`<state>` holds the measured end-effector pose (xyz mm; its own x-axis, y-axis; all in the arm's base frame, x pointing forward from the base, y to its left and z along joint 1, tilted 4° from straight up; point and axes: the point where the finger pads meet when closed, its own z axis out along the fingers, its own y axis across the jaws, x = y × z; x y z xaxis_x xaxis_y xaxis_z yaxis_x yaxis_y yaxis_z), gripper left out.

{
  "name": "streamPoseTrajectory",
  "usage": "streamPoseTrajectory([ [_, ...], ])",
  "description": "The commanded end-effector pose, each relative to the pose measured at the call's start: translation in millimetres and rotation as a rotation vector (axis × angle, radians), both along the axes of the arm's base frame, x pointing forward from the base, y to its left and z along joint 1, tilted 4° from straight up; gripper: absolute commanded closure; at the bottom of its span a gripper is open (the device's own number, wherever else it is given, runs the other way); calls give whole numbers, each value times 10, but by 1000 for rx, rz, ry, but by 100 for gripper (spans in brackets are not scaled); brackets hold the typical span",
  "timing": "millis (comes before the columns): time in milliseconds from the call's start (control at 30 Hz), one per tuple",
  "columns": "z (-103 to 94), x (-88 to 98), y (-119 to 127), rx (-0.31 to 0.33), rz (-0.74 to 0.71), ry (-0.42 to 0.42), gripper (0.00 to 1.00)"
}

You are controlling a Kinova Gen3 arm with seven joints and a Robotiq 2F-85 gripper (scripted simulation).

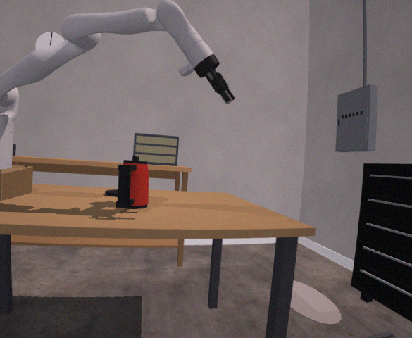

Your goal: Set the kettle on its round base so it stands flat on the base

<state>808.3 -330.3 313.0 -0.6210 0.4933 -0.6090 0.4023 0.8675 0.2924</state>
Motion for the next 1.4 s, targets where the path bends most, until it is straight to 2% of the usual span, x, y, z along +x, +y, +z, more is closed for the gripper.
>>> streamPoseTrajectory([
  [0, 25, 2, 1, -1, 0, -3, 0],
  [533, 25, 2, 1, -1, 0, -3, 0],
  [567, 25, 2, 1, -1, 0, -3, 20],
  [1367, 3, -13, 35, 8, -8, 6, 20],
])
